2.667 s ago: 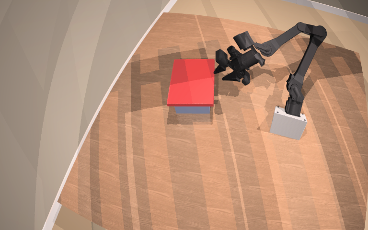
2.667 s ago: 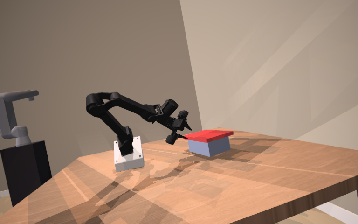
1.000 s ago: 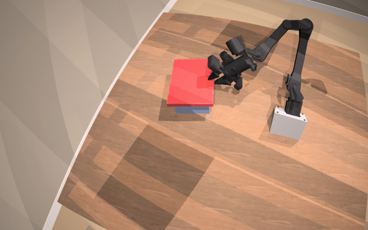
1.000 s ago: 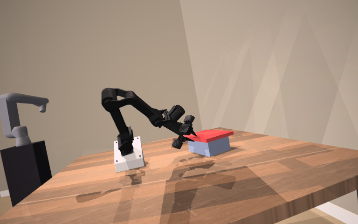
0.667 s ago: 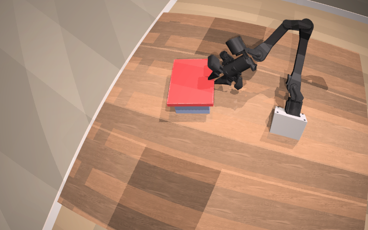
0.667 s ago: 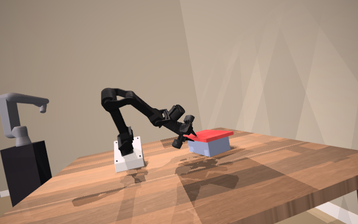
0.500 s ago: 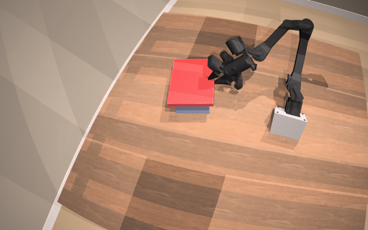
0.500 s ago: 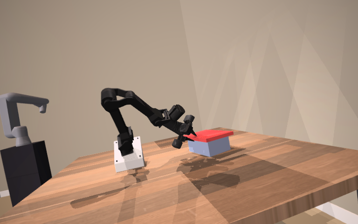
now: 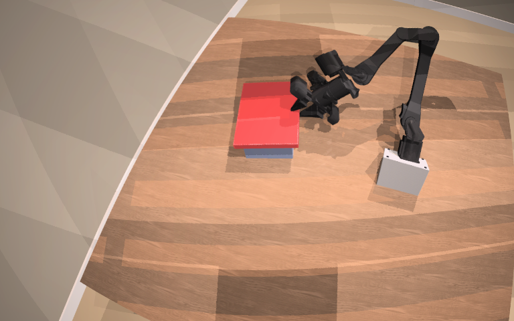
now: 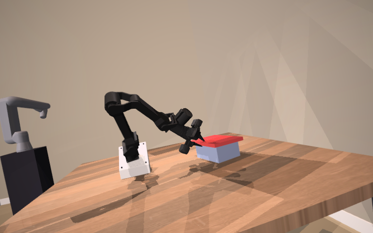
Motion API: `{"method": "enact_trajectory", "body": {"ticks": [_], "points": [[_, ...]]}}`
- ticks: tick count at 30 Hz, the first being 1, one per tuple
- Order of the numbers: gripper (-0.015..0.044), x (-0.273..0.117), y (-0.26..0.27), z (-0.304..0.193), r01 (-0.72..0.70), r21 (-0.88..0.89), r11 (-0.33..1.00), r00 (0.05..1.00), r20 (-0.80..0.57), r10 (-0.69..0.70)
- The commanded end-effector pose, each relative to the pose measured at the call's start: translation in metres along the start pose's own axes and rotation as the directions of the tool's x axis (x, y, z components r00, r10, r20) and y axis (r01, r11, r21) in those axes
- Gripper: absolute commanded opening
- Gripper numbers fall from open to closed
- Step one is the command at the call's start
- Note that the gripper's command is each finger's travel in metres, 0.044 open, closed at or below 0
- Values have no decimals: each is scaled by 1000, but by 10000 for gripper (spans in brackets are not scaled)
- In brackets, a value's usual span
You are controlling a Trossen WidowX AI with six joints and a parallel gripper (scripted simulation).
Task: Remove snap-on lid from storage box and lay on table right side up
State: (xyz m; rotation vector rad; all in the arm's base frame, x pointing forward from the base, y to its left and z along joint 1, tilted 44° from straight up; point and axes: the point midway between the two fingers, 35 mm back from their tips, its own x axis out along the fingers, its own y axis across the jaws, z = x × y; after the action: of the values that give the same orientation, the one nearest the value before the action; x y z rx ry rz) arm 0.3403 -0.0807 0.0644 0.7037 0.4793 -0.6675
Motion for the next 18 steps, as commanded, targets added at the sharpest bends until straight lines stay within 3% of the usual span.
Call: {"method": "enact_trajectory", "body": {"ticks": [1, 18], "points": [[0, -2, 2, 0, -3, 0, 1000, 1000, 0, 3], [0, -4, 5, 0, -3, 0, 1000, 1000, 0, 3]]}}
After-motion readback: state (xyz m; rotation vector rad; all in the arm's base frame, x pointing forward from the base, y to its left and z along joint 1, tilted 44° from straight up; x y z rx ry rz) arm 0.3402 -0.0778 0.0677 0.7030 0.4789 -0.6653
